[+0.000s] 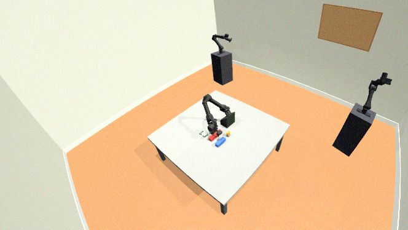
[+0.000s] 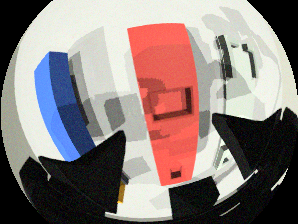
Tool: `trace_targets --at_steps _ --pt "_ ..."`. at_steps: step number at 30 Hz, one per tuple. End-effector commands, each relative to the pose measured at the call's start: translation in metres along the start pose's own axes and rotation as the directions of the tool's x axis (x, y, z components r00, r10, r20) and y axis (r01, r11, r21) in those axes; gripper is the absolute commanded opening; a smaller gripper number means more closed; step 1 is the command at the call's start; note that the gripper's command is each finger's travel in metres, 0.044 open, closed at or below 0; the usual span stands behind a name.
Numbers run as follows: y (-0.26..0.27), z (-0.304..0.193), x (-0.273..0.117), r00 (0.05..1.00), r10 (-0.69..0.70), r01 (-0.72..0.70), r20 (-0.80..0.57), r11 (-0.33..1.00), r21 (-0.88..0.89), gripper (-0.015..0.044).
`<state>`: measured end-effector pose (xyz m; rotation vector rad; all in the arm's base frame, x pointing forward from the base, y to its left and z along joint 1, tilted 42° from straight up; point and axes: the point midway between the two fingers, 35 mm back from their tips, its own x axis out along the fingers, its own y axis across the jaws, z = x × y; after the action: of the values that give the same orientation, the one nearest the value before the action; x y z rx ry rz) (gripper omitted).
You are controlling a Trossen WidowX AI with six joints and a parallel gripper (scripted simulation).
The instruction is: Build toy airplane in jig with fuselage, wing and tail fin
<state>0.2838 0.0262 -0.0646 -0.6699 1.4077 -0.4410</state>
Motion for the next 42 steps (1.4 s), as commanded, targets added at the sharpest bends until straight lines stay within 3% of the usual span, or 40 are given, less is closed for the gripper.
trace_targets --at_steps 1,13,22,30,36,42 --pt "-0.001 -0.001 0.007 1.000 -0.007 0.007 0.000 1.000 -0.008 0.0440" --pt "-0.001 -0.002 0.024 1.000 -0.009 0.009 -0.001 1.000 -0.009 0.0440" --pt "-0.001 -0.002 0.024 1.000 -0.009 0.009 -0.001 1.000 -0.009 0.0204" --pt "-0.001 -0.002 0.024 1.000 -0.009 0.009 -0.001 1.000 -0.009 0.0150" --pt "0.000 0.000 0.014 1.000 -0.006 0.006 0.000 1.000 -0.009 0.0000" --pt "0.002 0.003 -0.003 1.000 -0.002 0.002 0.001 1.000 -0.009 0.0000"
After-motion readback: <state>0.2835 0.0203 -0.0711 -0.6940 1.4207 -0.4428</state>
